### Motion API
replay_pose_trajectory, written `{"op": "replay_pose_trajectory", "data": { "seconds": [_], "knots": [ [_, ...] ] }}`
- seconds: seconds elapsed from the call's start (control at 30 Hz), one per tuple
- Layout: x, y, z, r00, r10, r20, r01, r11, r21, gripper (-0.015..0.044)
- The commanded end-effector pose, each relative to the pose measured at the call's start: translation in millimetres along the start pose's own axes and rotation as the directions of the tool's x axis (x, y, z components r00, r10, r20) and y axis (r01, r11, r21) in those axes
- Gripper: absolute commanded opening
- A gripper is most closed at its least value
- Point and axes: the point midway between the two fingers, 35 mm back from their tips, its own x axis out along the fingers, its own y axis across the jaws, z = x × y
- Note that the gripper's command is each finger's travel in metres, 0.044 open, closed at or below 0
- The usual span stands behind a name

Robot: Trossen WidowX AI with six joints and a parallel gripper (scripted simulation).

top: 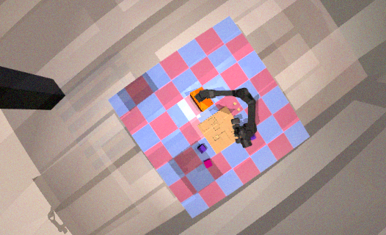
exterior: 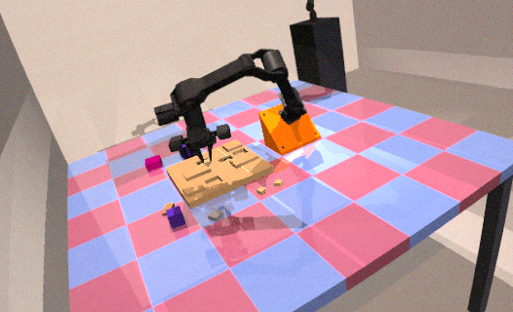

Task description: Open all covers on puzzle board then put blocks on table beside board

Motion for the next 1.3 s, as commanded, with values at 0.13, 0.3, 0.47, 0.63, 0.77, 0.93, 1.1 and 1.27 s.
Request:
{"op": "replay_pose_trajectory", "data": {
  "seconds": [0.13,0.3,0.47,0.63,0.77,0.93,1.1,1.27],
  "knots": [
    [-18.2,-0.6,-1.5,1.000,-0.007,-0.004,0.007,1.000,-0.004,0.0080],
    [-20.0,-8.0,-16.8,1.000,-0.013,-0.011,0.013,1.000,-0.003,0.0080],
    [-22.0,-15.7,-34.9,1.000,-0.019,-0.019,0.019,1.000,-0.001,0.0080],
    [-24.1,-22.4,-53.4,0.999,-0.023,-0.026,0.023,1.000,0.000,0.0080],
    [-25.6,-27.1,-68.5,0.999,-0.026,-0.032,0.027,1.000,0.001,0.0080],
    [-27.4,-32.1,-87.6,0.999,-0.029,-0.037,0.030,1.000,0.003,0.0080],
    [-29.1,-36.0,-106.8,0.999,-0.031,-0.042,0.032,0.999,0.004,0.0080],
    [-30.5,-39.0,-126.5,0.998,-0.033,-0.047,0.033,0.999,0.005,0.0080]
  ]
}}
